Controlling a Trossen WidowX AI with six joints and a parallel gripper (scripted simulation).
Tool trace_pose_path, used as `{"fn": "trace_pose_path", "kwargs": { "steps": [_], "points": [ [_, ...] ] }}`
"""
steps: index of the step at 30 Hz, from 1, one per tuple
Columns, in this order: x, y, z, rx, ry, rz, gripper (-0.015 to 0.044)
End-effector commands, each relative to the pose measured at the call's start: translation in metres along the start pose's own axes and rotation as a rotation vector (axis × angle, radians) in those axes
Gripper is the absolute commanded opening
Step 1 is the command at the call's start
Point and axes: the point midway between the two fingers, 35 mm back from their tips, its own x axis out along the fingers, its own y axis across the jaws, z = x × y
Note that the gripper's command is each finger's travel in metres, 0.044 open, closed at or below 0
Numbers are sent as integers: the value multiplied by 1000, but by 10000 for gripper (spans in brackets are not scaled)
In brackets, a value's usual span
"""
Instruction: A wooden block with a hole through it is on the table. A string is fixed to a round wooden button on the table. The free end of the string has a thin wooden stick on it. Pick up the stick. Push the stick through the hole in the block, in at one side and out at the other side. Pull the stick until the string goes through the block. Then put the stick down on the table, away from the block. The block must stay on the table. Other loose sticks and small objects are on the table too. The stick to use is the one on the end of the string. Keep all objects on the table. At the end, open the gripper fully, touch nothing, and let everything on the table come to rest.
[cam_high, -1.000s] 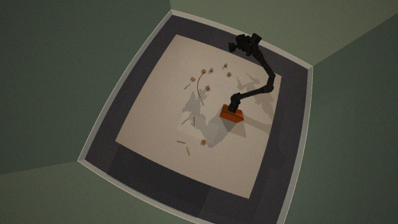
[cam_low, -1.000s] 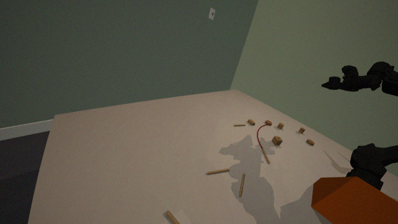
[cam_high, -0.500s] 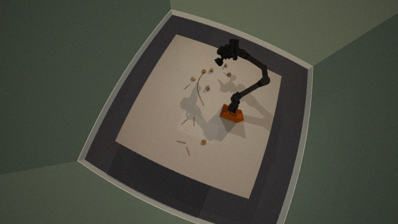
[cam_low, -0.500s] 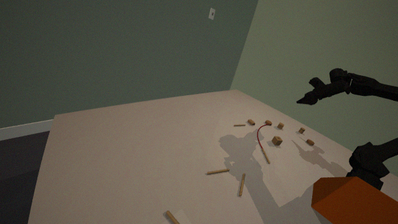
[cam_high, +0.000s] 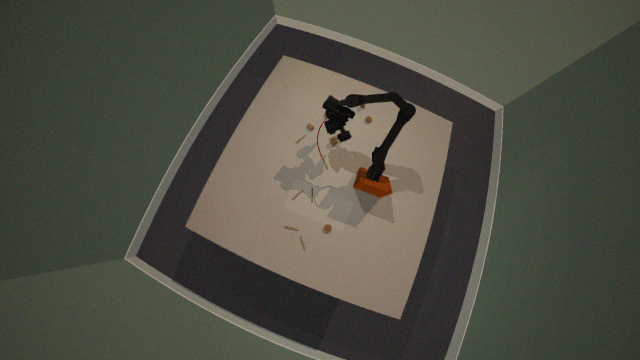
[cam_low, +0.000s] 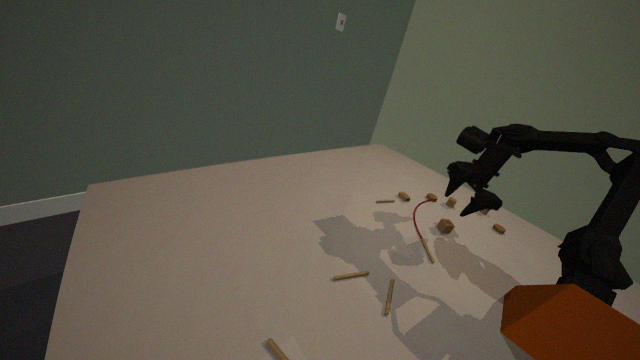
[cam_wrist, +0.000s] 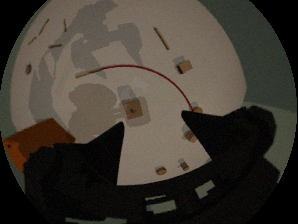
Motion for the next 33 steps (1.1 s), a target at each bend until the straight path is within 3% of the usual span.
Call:
{"fn": "trace_pose_path", "kwargs": {
  "steps": [1, 18, 33],
  "points": [
    [14, 36, 8, -234, 116, 72, 440],
    [14, 36, 8, -218, 116, 71, 440],
    [7, 33, 10, 1177, 142, -21, 440]
  ]
}}
